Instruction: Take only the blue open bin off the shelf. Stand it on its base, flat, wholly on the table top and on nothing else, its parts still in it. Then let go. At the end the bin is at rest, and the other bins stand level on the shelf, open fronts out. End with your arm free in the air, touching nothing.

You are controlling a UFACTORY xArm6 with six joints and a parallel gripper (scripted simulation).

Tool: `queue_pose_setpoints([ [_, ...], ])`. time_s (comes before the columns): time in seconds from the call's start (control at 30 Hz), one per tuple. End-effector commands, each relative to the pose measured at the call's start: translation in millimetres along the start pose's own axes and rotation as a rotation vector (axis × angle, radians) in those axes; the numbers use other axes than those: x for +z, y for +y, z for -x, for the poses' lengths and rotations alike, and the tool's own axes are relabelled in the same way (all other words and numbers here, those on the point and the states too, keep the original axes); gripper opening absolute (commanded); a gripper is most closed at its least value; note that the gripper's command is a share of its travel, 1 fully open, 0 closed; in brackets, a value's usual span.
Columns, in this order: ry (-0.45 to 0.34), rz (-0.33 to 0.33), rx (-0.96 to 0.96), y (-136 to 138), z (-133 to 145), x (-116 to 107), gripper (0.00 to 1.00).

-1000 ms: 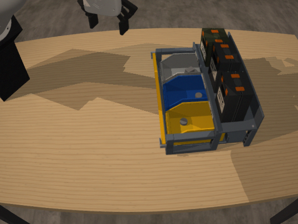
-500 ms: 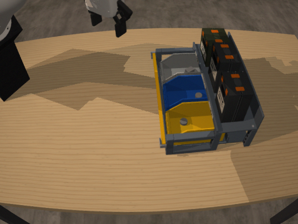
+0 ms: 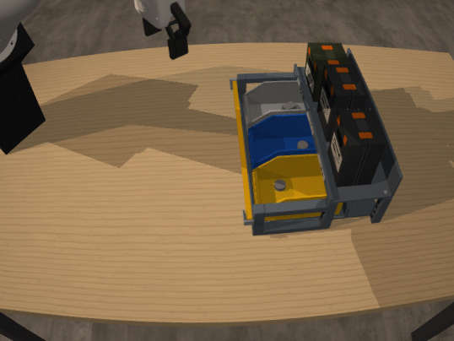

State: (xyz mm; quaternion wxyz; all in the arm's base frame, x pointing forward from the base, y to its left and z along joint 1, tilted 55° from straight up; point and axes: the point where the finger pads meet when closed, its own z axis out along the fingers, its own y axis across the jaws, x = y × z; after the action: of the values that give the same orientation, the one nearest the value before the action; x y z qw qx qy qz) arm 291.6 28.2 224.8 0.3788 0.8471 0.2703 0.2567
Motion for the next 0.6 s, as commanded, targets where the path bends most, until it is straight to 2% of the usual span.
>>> queue_pose_setpoints([
  [0.0, 0.001, 0.001, 0.003, 0.5, -0.7, -0.5, 1.0],
  [0.07, 0.001, 0.001, 0.003, 0.5, -0.7, -0.5, 1.0],
  [0.23, 0.001, 0.0, 0.263, 0.5, -0.7, -0.5, 1.0],
  [0.57, 0.001, 0.0, 0.263, 0.5, -0.7, -0.5, 1.0],
])
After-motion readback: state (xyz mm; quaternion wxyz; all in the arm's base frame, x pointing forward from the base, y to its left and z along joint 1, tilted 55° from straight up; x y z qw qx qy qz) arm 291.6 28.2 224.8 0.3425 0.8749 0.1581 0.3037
